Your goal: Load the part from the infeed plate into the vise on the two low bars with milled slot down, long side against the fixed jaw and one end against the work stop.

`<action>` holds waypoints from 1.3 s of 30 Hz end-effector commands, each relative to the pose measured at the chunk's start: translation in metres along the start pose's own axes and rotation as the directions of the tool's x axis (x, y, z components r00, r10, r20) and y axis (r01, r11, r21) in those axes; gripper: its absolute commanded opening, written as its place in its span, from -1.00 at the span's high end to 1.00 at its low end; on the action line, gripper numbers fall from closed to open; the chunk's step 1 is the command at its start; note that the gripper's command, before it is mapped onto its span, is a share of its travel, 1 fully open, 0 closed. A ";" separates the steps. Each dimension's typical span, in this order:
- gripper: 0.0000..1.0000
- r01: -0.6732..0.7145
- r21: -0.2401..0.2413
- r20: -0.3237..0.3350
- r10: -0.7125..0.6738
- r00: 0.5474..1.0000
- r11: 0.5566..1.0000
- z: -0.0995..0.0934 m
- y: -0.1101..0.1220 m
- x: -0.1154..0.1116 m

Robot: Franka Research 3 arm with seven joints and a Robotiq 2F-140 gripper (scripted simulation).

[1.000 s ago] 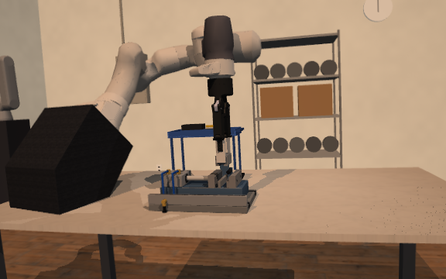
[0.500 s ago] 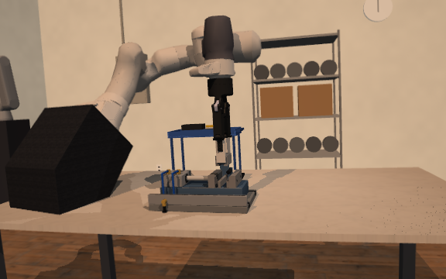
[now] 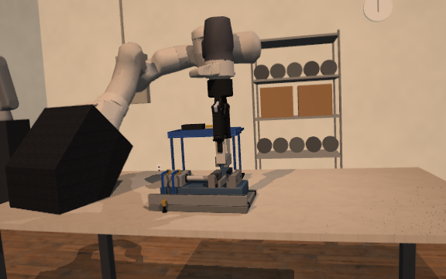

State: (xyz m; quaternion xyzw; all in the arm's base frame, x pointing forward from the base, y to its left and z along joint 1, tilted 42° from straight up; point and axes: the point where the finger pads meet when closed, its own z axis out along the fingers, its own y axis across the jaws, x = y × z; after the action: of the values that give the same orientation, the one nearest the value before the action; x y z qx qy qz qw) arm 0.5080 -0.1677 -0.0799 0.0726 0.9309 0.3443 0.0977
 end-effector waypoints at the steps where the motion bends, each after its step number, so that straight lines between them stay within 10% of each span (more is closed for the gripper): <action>1: 1.00 0.000 0.004 0.004 0.000 1.000 1.000 0.002 -0.002 0.000; 39: 1.00 0.000 0.004 0.004 0.000 1.000 1.000 0.021 -0.002 0.000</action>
State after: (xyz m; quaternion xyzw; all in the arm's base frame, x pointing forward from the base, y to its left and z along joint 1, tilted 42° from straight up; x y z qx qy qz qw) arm 0.5105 -0.1558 -0.0959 0.0751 0.9306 0.3449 0.0967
